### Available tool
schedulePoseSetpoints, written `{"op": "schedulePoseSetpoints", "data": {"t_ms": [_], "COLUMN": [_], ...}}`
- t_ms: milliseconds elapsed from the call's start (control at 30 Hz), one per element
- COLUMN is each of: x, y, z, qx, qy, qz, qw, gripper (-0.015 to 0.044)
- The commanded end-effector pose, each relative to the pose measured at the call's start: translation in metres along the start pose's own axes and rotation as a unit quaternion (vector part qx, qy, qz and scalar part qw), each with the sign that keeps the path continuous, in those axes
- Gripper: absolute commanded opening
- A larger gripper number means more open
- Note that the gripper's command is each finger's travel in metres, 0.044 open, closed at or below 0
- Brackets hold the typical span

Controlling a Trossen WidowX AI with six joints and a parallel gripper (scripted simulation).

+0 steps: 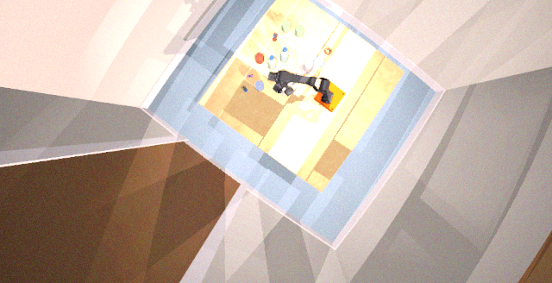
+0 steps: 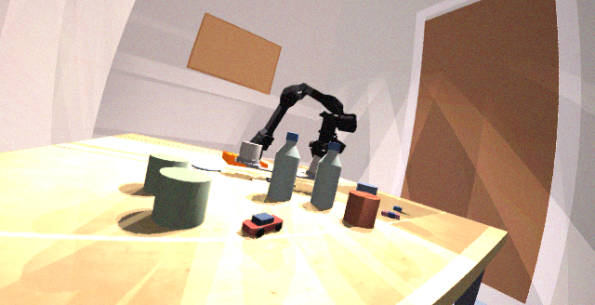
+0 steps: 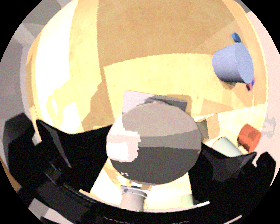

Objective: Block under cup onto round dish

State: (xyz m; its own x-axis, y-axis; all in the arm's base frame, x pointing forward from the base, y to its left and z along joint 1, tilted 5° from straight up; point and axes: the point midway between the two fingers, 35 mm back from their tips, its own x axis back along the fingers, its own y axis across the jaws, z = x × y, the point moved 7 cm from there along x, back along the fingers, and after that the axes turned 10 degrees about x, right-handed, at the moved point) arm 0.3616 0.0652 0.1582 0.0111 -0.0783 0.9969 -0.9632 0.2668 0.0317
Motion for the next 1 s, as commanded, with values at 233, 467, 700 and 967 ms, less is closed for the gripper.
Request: {"op": "schedulePoseSetpoints", "data": {"t_ms": [233, 467, 700, 967], "x": [0.019, 0.028, 0.037, 0.048], "y": [-0.003, -0.003, -0.003, -0.003], "z": [-0.002, -0.002, -0.002, -0.002], "qx": [0.003, 0.003, 0.003, 0.003], "qy": [-0.004, -0.004, -0.004, -0.004], "qz": [0.008, 0.008, 0.008, 0.008], "qw": [1.0, 1.0, 1.0, 1.0], "gripper": [0.0, 0.0, 0.0, 0.0]}}
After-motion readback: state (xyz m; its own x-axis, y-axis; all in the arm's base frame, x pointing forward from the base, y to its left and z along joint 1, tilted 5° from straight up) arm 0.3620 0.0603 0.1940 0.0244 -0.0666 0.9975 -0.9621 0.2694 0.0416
